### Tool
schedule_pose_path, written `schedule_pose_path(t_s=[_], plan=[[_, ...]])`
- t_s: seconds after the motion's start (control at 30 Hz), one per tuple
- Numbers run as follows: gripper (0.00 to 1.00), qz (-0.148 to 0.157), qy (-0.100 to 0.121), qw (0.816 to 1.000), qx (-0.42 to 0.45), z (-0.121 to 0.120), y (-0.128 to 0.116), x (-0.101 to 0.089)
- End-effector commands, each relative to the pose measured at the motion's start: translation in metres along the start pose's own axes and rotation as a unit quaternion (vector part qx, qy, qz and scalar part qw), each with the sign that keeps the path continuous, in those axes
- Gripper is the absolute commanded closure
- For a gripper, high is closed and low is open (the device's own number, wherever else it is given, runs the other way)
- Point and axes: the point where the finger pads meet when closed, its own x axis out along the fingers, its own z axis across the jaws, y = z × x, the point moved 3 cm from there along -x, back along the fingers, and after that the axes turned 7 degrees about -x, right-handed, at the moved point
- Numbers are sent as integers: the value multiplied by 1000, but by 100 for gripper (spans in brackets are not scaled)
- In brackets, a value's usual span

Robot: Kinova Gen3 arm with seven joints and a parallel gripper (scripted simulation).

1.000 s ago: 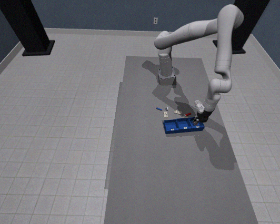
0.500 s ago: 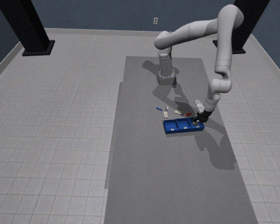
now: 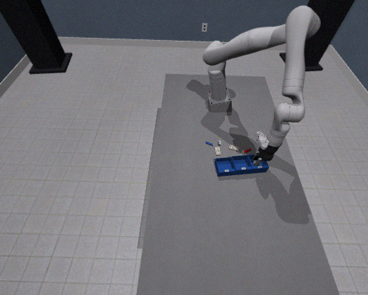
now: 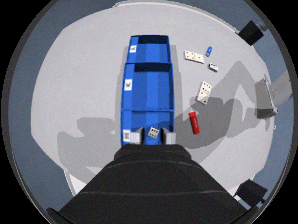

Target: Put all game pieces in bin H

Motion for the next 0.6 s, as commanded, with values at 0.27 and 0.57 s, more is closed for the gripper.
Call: schedule_pose_path(t_s=[0.27, 0.57], plan=[[36, 1, 1, 1000, 2, 0, 0, -15], [36, 1, 1, 1000, 1, -1, 0, -28]])
